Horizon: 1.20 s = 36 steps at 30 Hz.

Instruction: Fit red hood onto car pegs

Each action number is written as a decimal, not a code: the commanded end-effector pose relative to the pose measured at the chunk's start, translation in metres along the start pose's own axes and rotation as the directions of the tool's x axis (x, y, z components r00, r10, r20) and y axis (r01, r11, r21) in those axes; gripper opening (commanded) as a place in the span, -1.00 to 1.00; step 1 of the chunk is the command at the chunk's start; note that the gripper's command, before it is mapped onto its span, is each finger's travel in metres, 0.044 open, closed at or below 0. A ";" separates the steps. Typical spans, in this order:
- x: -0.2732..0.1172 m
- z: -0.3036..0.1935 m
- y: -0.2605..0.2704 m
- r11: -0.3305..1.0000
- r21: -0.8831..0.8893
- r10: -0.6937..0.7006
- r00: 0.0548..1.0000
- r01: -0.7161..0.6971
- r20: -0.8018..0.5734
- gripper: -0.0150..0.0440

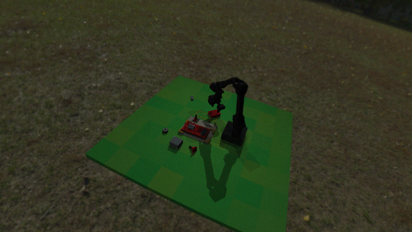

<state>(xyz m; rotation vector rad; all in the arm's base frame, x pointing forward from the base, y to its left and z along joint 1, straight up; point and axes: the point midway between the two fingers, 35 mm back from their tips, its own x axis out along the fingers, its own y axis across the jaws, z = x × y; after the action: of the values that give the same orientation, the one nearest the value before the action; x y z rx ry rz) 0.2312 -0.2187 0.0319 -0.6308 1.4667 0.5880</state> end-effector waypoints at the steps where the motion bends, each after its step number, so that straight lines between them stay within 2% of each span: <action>1: 0.005 0.000 0.002 1.000 0.003 0.006 1.000 -0.006 -0.003 1.00; 36: 0.028 0.001 0.004 1.000 0.003 0.006 1.000 -0.006 -0.003 1.00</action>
<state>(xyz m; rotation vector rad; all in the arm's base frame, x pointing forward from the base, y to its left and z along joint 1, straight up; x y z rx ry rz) 0.2309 -0.2165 0.0060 -0.6283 1.4681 0.5908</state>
